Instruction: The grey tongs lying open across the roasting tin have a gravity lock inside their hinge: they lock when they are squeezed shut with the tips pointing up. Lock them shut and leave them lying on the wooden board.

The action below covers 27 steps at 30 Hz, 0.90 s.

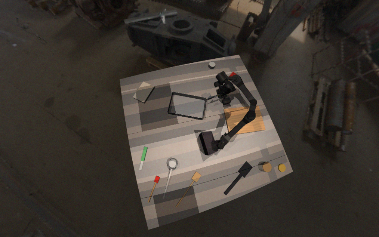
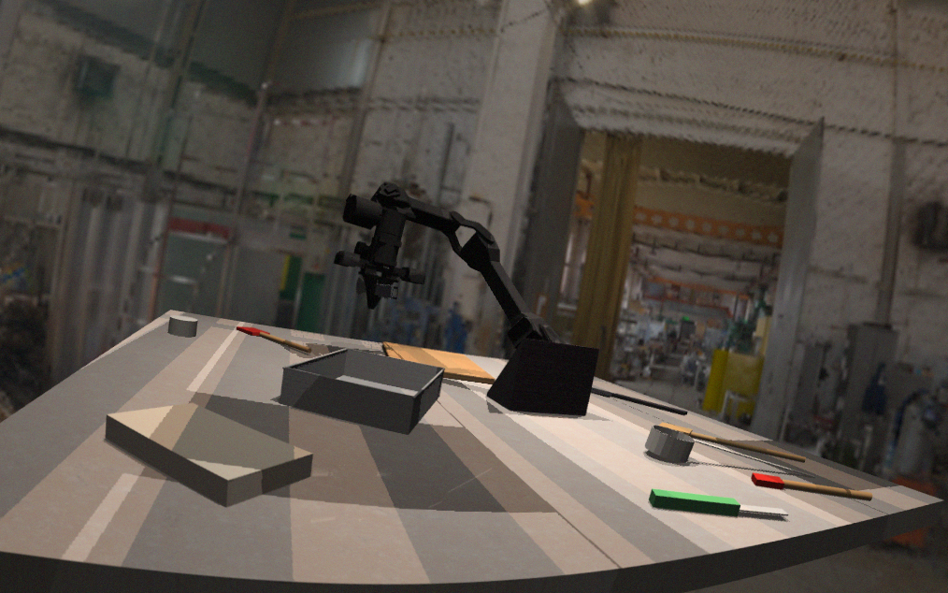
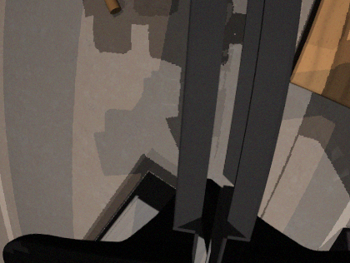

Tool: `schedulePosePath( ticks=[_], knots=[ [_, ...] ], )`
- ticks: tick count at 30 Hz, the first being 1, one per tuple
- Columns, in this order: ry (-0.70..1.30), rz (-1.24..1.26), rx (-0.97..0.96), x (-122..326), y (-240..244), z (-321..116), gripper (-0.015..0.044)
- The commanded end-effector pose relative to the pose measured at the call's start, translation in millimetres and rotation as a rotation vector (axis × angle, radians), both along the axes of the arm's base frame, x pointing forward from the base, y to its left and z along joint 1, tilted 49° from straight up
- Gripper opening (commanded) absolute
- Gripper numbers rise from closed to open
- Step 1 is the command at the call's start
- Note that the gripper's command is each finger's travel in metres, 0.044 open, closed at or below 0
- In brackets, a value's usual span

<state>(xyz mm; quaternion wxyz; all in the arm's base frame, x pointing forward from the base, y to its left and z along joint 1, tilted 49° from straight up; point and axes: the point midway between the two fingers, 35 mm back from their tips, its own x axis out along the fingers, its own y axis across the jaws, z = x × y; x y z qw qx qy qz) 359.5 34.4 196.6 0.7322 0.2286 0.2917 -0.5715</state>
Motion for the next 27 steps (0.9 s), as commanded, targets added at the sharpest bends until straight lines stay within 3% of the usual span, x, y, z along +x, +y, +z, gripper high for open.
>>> schedulePosePath(
  ticks=[1, 21, 27],
  knots=[
    [-0.097, -0.094, 0.019, -3, -6, 5, -0.015],
    [-0.639, -0.608, 0.145, -18, -33, 30, -0.015],
    [-0.679, -0.645, 0.154, -19, -35, 32, -0.015]
  ],
)
